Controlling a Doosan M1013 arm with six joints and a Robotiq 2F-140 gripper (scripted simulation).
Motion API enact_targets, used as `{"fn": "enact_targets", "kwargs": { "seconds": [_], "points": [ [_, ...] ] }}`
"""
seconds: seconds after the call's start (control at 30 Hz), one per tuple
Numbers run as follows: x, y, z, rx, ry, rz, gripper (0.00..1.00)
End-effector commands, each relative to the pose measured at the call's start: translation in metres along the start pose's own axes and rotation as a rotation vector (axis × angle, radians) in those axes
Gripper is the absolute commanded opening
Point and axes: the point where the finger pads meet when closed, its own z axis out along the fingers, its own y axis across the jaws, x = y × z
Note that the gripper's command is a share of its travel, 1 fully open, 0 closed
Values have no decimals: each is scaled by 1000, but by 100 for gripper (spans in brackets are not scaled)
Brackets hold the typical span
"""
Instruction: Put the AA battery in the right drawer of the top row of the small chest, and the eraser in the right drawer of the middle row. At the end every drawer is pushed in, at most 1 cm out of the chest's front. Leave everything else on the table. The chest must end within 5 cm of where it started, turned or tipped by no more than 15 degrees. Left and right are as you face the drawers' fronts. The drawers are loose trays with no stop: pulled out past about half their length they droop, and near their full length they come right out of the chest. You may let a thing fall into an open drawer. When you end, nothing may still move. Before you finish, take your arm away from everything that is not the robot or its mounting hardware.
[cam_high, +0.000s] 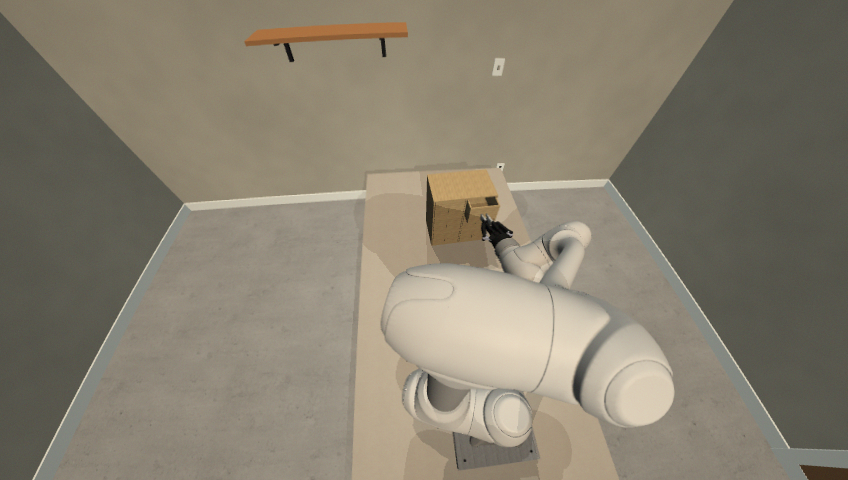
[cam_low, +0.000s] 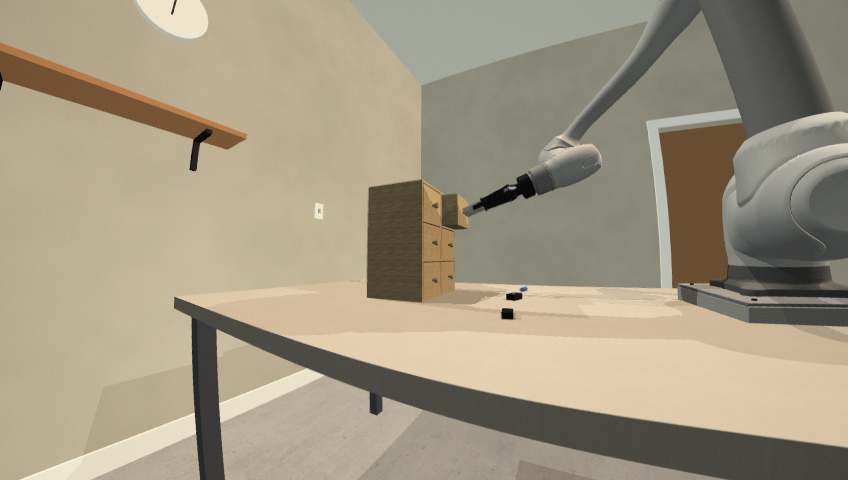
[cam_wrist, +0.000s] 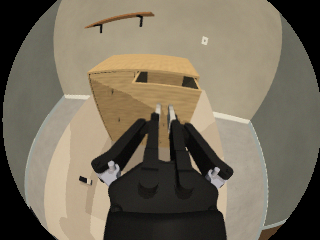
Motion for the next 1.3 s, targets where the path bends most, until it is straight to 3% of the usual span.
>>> {"fn": "enact_targets", "kwargs": {
  "seconds": [0.0, 1.27],
  "points": [
    [-1, 0, -4, 0, 0, 0, 8],
    [-5, 0, -14, 0, 0, 0, 8]
  ]
}}
